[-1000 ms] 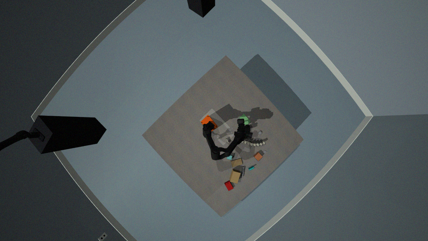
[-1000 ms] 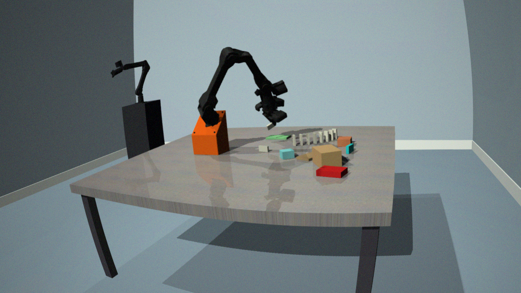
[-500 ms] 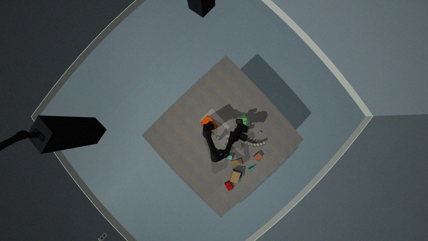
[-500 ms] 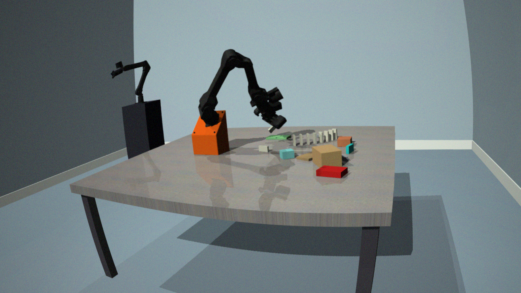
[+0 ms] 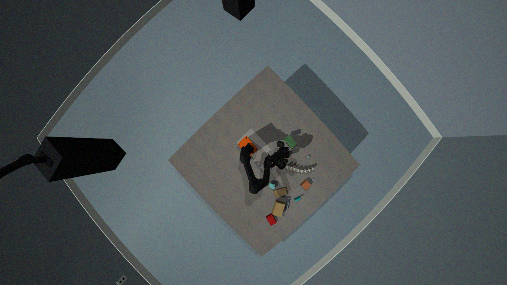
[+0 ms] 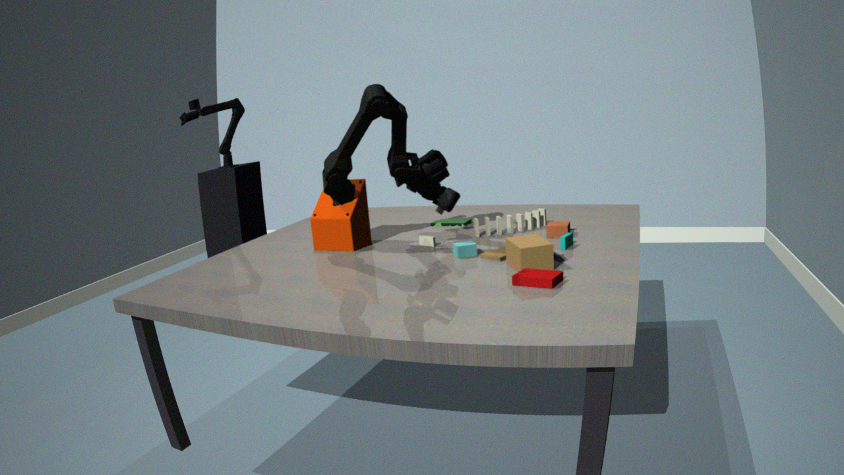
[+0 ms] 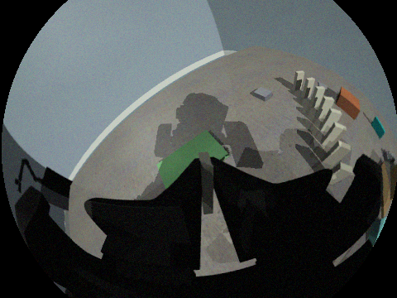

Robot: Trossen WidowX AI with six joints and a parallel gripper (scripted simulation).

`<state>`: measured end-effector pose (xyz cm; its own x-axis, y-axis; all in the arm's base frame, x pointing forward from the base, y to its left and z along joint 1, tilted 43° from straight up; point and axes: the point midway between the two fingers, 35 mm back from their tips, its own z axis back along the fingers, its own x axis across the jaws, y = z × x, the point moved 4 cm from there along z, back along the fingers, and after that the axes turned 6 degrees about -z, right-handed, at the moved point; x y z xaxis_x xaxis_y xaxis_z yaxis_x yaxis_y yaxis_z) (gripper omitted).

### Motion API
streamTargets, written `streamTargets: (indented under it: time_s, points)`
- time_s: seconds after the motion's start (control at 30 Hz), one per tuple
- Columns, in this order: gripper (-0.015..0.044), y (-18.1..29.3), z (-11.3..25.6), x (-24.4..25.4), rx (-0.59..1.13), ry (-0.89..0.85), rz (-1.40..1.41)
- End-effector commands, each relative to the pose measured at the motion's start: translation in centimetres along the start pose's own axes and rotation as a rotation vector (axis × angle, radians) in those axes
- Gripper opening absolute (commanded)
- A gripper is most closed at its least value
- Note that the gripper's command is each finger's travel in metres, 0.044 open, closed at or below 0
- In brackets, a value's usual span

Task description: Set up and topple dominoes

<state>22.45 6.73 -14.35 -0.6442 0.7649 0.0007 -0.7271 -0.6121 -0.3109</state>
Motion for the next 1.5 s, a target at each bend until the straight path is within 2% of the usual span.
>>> streamTargets:
  time_s: [0.0,0.87,1.47]
  points:
    - [0.0022,0.3,0.7,0.1,-0.07,-0.005,0.025]
    - [0.0022,0.9,8.6,0.8,-0.498,0.109,0.247]
    - [0.0022,0.8,8.9,0.8,-0.508,0.114,0.255]
